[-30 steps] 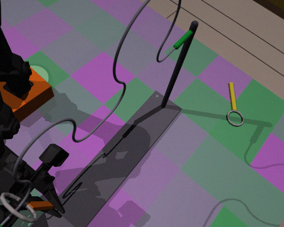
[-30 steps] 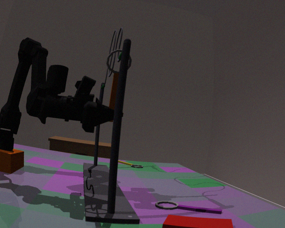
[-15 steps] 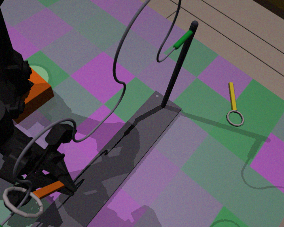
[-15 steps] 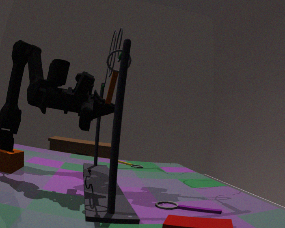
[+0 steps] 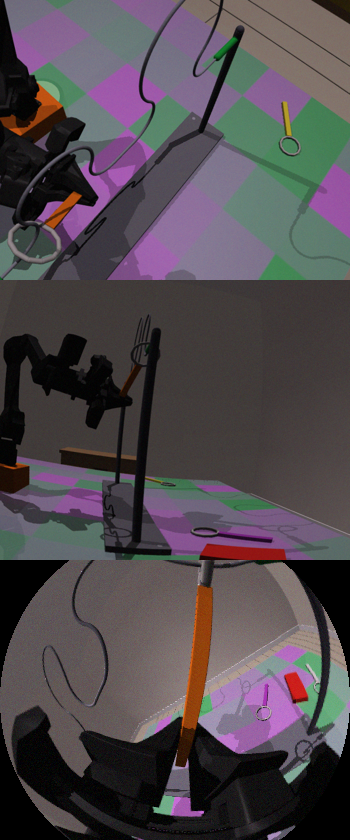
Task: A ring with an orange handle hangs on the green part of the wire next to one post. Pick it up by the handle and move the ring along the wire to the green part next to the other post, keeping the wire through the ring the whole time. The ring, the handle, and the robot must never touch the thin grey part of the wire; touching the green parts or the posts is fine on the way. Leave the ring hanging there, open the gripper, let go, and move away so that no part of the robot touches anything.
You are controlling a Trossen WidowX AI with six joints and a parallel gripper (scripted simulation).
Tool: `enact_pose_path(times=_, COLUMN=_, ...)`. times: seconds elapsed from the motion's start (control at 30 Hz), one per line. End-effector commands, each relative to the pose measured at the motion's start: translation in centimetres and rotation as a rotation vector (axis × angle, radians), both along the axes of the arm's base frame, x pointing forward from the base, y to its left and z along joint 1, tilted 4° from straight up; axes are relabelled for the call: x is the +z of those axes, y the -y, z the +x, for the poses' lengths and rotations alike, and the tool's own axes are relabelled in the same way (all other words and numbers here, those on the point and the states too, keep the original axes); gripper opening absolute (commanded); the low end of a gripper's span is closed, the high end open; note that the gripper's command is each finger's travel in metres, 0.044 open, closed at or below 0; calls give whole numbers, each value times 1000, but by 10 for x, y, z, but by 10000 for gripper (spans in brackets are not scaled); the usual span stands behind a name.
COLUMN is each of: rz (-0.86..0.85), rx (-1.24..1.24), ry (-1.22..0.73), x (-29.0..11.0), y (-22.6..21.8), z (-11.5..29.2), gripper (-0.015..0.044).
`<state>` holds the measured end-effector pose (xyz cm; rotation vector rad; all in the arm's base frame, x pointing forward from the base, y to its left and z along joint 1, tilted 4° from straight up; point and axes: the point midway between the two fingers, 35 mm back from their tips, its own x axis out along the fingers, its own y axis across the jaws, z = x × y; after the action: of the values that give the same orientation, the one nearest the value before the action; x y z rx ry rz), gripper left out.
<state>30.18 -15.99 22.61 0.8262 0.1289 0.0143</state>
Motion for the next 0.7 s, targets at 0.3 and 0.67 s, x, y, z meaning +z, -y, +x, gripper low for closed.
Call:
enact_pose_path(times=0.3, rz=242, rx=153, ry=-62, x=38, y=-20, z=-21, gripper=-150)
enact_pose_path(times=0.67, rz=436, rx=247, ry=-66, x=67, y=-28, z=-31, gripper=-150)
